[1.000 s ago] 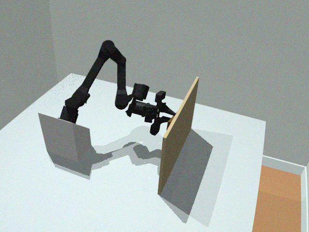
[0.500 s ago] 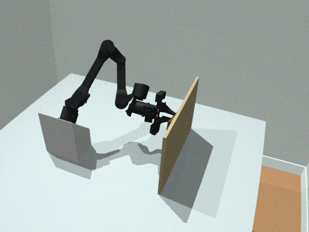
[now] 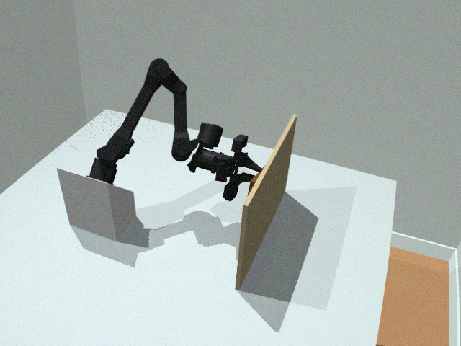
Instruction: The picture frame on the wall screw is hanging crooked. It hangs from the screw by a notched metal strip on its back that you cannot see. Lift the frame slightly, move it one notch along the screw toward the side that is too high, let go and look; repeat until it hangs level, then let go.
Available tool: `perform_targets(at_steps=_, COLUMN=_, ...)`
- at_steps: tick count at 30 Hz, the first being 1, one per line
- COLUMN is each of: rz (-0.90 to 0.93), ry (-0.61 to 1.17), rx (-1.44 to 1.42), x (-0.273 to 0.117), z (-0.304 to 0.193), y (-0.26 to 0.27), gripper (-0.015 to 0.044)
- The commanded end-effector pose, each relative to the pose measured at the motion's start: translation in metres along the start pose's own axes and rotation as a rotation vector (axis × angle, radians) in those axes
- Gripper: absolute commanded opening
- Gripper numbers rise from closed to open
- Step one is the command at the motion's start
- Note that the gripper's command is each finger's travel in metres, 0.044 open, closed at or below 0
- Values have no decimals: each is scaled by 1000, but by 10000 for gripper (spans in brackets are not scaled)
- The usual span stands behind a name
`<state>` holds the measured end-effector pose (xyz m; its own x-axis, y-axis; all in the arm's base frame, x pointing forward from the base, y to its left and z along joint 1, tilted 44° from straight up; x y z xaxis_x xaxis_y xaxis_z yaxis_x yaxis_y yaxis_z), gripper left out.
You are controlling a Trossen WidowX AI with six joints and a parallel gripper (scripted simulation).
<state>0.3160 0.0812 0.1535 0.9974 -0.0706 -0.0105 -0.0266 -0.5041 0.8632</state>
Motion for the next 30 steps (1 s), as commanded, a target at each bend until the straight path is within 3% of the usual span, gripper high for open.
perform_targets(at_steps=1, rz=18, ry=-1, rx=2, x=0, z=0, y=6, gripper=0)
perform_targets(at_steps=30, rz=18, ry=-1, rx=2, x=0, z=-1, y=7, gripper=0)
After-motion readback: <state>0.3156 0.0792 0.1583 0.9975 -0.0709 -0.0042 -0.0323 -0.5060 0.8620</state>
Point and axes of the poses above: the point midway between the two fingers, 35 mm back from their tips, its own x axis out along the fingers, its own y axis across the jaws, z = x × y, the point moved 9 cm from there along -x, back along the fingers, and after that the axes turned 2 degrees about x, right-handed, at the moved point
